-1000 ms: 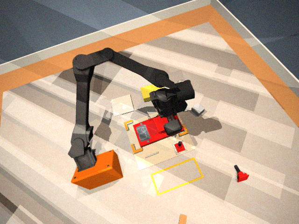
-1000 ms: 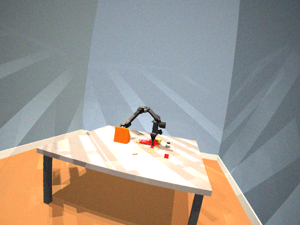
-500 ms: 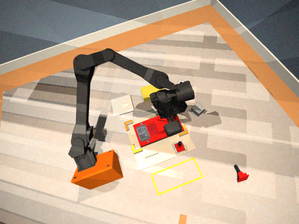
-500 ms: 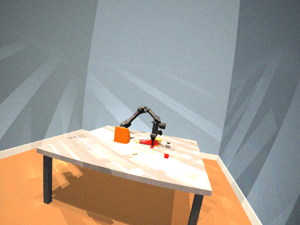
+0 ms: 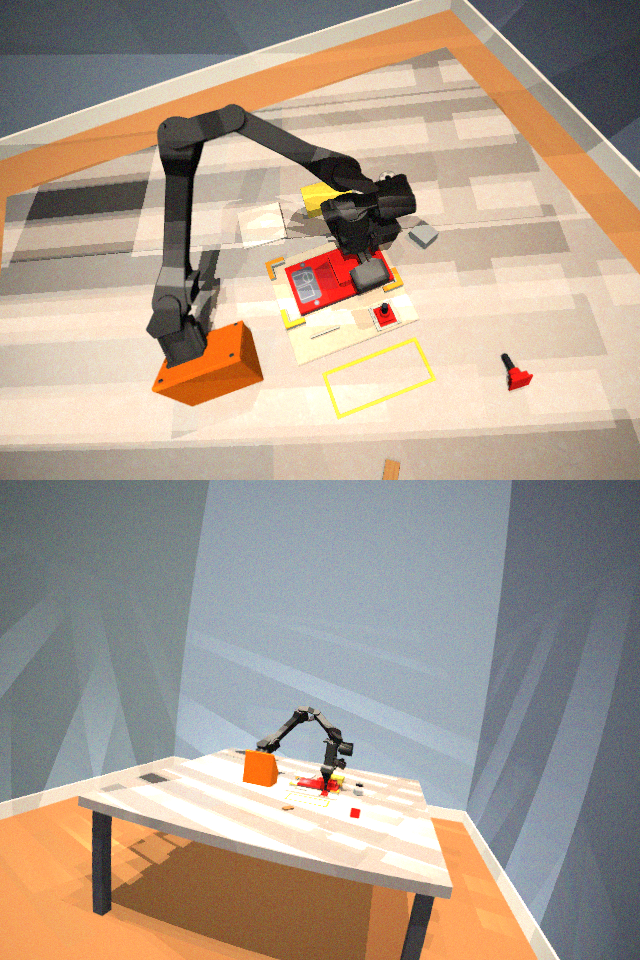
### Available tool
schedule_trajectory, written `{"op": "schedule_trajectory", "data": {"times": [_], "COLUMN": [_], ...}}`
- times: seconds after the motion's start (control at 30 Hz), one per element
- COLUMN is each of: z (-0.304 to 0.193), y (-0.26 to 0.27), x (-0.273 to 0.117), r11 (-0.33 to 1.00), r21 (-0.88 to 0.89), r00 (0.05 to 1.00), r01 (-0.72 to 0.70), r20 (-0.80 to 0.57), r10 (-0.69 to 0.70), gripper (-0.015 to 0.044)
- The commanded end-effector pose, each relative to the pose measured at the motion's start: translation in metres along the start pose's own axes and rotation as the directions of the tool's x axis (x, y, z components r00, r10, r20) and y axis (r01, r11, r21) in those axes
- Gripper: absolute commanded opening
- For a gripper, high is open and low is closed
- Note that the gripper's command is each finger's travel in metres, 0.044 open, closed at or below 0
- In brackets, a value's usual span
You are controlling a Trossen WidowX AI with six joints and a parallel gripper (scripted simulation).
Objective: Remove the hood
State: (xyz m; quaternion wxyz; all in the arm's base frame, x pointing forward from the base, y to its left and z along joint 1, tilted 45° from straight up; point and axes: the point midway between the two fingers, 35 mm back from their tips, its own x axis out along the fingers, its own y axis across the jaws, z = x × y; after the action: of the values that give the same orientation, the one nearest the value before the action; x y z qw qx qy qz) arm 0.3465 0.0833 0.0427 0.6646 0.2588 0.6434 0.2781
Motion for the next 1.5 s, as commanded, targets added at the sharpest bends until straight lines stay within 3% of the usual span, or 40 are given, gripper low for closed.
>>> {"op": "schedule_trajectory", "data": {"times": [0.0,0.07,0.43,1.47], "z": [0.000,0.000,0.000,0.000], "y": [0.000,0.000,0.000,0.000], "x": [0.000,0.000,-0.006,-0.026], "r11": [1.000,1.000,1.000,1.000], "r21": [-0.001,-0.001,-0.001,0.000], "r00": [1.000,1.000,1.000,1.000], "r01": [0.000,0.000,0.001,0.001], "r20": [0.000,0.000,0.000,0.000], "r10": [0.000,0.000,-0.001,-0.001], "gripper": [0.0288,0.0275,0.0000,0.0000]}}
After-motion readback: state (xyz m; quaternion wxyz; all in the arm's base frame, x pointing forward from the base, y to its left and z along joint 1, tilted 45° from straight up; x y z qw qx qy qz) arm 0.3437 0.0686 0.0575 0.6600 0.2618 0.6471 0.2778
